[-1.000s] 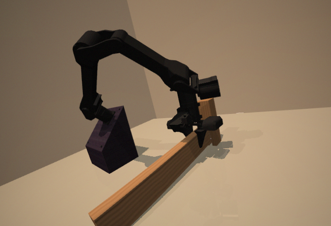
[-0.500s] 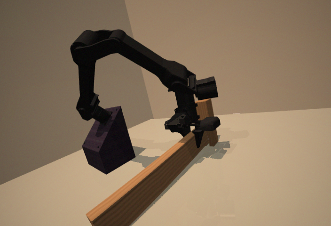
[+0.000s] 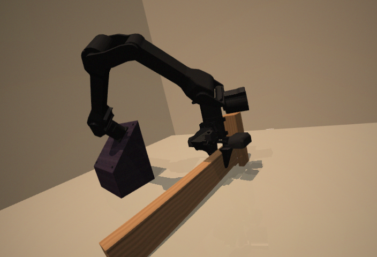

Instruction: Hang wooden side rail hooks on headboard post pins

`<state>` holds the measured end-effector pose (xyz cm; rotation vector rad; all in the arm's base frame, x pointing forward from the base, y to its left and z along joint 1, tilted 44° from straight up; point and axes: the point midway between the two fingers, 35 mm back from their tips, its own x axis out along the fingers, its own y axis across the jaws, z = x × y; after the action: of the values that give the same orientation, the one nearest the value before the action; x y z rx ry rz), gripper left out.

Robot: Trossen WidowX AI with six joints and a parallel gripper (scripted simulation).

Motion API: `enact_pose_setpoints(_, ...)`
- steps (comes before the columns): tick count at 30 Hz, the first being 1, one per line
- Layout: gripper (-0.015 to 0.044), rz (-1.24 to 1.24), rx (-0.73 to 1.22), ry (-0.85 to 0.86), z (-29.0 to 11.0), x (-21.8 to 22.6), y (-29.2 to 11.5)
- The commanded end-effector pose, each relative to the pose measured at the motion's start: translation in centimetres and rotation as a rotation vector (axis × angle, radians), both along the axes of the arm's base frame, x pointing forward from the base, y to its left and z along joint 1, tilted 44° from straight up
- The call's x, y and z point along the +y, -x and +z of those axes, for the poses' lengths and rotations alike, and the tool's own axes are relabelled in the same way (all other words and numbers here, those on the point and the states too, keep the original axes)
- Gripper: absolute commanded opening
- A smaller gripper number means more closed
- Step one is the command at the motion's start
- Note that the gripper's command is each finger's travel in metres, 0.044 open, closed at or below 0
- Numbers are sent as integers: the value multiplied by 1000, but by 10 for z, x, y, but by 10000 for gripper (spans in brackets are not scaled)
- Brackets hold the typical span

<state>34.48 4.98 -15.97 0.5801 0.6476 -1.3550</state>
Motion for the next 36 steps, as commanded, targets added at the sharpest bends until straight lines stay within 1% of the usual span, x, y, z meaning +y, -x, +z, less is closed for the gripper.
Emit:
enact_pose_setpoints(1,0,9,-8,-10,0,7,-2)
enact_pose_setpoints(36,0,9,-8,-10,-3,9,-1)
